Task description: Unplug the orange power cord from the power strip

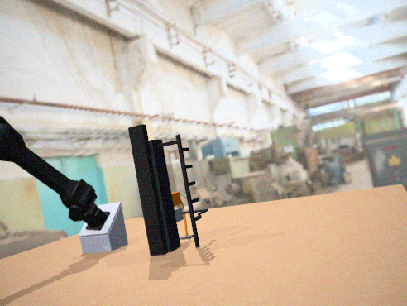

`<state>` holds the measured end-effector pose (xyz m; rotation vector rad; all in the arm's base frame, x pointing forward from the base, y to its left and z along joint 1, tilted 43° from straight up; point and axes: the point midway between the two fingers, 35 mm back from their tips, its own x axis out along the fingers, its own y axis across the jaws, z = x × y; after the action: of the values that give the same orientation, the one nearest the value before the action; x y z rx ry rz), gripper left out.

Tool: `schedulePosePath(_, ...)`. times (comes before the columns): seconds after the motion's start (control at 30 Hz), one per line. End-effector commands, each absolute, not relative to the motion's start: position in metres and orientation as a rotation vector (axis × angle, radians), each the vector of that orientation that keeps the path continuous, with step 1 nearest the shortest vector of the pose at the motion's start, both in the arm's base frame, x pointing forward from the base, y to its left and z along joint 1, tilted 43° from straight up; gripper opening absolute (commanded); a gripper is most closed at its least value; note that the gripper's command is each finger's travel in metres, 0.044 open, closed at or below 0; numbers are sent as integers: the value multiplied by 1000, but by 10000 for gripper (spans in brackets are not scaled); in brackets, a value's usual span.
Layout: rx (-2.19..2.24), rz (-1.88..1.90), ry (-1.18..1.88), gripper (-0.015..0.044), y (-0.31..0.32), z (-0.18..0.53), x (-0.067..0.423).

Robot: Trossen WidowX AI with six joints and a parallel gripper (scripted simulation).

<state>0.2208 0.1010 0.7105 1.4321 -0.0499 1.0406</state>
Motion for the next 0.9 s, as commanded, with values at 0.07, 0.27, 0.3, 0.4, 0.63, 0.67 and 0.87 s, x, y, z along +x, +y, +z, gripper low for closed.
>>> schedulePosePath(0.07, 1423, 1019, -47, 321, 104, 705, 230)
schedulePosePath(0.27, 1363, 904, -14, 164, 121, 675, 273)
schedulePosePath(0.3, 1346, 874, -1, 160, 125, 666, 283)
schedulePosePath(0.4, 1273, 775, 51, 160, 140, 633, 317)
schedulePosePath(0.63, 1040, 566, 217, 160, 176, 539, 381)
schedulePosePath(0.67, 1000, 542, 243, 160, 181, 525, 387)
schedulePosePath(0.87, 736, 425, 409, 160, 209, 436, 415)
